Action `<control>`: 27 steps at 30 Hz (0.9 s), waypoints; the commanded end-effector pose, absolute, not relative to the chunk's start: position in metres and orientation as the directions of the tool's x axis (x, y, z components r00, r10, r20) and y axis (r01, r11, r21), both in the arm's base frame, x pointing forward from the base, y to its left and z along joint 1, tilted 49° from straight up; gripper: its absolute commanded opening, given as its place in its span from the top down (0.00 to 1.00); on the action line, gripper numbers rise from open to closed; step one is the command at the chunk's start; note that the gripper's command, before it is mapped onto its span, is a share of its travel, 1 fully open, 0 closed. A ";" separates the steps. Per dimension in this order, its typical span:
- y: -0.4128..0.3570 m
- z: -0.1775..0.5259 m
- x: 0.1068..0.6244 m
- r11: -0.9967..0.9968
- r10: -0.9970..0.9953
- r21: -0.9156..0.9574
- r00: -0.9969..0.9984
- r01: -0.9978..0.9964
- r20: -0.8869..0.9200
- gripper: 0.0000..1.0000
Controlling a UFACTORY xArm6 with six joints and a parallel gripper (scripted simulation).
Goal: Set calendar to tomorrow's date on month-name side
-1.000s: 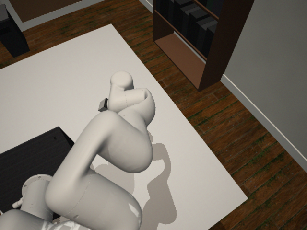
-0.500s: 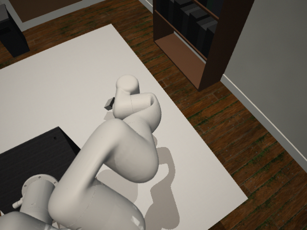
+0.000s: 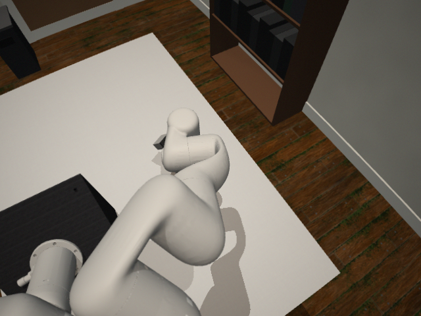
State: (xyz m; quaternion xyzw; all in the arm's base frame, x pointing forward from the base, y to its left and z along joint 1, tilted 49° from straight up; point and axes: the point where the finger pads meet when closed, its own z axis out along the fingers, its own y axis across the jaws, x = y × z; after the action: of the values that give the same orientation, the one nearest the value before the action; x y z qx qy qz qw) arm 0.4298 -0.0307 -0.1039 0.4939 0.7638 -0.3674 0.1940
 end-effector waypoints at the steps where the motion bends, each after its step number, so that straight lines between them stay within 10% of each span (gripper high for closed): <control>1: -0.032 -0.101 0.432 0.156 0.640 -0.267 -0.303 0.951 -0.706 0.00; 27: -0.065 -0.064 0.449 -0.065 0.656 -0.018 0.029 0.998 -0.755 0.00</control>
State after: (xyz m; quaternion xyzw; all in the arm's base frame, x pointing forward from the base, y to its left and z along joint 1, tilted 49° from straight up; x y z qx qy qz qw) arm 0.4450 -0.0606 -0.0710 0.6550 0.6313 -0.3134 0.2725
